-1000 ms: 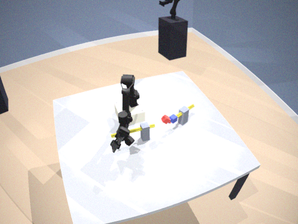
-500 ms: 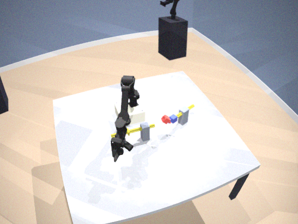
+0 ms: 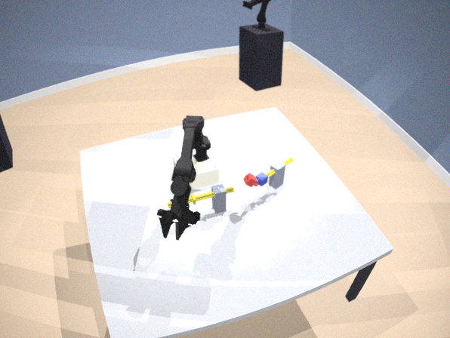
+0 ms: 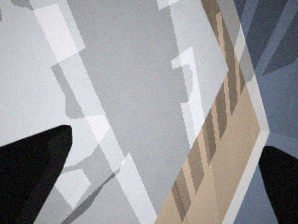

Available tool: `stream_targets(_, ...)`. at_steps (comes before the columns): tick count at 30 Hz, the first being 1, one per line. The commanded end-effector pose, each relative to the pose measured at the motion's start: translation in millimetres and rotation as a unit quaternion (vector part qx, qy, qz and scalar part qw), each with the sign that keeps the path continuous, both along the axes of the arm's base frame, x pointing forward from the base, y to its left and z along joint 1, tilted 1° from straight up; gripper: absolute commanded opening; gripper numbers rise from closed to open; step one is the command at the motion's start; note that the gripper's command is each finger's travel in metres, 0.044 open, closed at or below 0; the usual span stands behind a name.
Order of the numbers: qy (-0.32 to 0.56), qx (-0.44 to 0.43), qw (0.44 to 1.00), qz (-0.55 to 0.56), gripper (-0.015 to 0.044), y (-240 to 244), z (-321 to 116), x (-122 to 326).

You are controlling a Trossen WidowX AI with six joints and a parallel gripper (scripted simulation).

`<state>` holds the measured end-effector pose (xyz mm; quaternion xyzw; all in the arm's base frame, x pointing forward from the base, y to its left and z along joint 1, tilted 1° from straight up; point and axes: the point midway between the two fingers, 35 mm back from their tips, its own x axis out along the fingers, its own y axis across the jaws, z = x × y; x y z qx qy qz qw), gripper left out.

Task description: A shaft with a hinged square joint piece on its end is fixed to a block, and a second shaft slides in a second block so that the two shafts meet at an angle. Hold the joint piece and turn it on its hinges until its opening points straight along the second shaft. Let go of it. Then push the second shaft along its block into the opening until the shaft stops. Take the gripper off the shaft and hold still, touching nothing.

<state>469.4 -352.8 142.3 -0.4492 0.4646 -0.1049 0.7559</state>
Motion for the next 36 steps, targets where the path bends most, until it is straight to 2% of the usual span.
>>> stream_targets(1,0.012,0.054,0.998,-0.043,0.0440,6.1,12.9,-5.9)
stream_targets(15,0.066,0.201,0.955,-0.207,0.0440,45.9,64.3,-60.7)
stream_targets(24,0.077,0.216,0.947,-0.226,0.0440,55.1,67.2,-69.3)
stream_targets(30,0.081,0.289,0.926,-0.229,0.0440,154.4,65.9,-72.5)
stream_targets(36,0.105,0.358,0.894,-0.247,0.0440,255.4,57.6,-107.2)
